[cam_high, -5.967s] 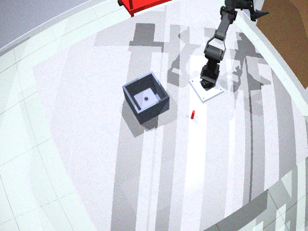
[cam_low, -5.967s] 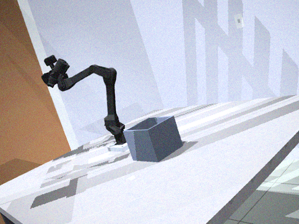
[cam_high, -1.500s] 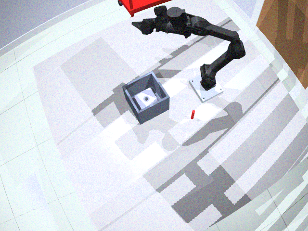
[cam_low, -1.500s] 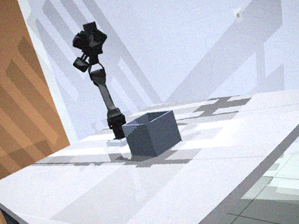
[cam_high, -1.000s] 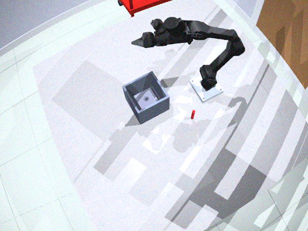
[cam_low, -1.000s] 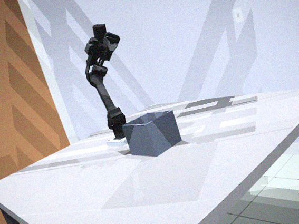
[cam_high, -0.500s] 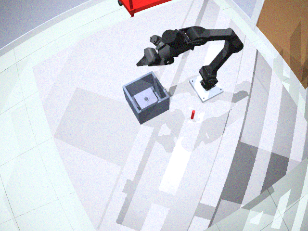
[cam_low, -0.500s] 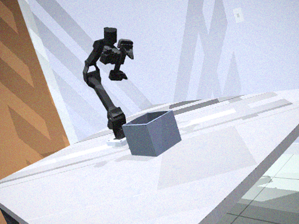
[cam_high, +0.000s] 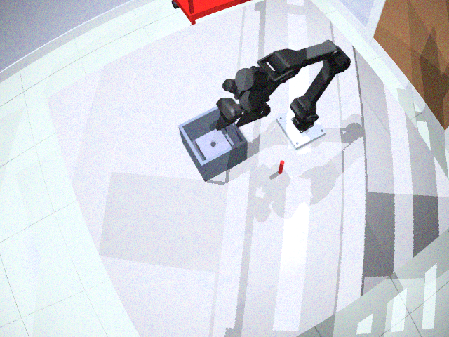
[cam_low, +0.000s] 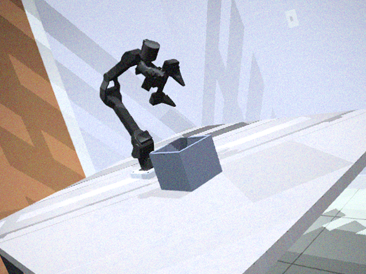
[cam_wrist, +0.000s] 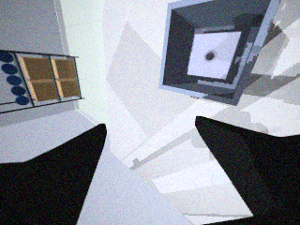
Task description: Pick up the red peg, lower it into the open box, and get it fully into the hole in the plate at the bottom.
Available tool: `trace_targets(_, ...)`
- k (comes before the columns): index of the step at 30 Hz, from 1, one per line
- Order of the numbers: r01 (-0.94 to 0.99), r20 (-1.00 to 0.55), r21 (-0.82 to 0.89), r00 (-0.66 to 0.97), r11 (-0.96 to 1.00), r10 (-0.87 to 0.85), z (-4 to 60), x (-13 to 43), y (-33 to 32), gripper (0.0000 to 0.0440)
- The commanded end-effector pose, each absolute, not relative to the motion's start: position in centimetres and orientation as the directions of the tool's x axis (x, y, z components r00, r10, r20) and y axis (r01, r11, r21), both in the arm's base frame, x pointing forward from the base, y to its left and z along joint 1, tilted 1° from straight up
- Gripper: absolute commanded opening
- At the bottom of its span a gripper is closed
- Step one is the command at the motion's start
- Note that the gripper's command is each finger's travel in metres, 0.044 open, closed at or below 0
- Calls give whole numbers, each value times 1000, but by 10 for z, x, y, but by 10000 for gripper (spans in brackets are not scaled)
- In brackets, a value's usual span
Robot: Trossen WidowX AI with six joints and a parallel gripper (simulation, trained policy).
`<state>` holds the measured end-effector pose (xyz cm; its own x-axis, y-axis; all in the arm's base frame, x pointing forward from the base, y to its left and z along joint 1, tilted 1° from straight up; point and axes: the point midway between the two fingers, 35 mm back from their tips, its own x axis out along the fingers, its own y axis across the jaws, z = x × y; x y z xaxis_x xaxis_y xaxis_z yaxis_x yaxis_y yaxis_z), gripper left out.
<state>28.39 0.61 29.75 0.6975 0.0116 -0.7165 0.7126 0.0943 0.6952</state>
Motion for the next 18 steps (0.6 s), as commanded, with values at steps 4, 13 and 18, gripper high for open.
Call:
trace_targets(4, 797, -801, 598, 589, 84, 111, 267, 275, 34, 440)
trace_targets(13, 893, -887, 437, 410, 105, 212, 231, 253, 69, 440)
trace_targets(18, 932, -923, 338, 302, 128, 240, 212, 238, 84, 440)
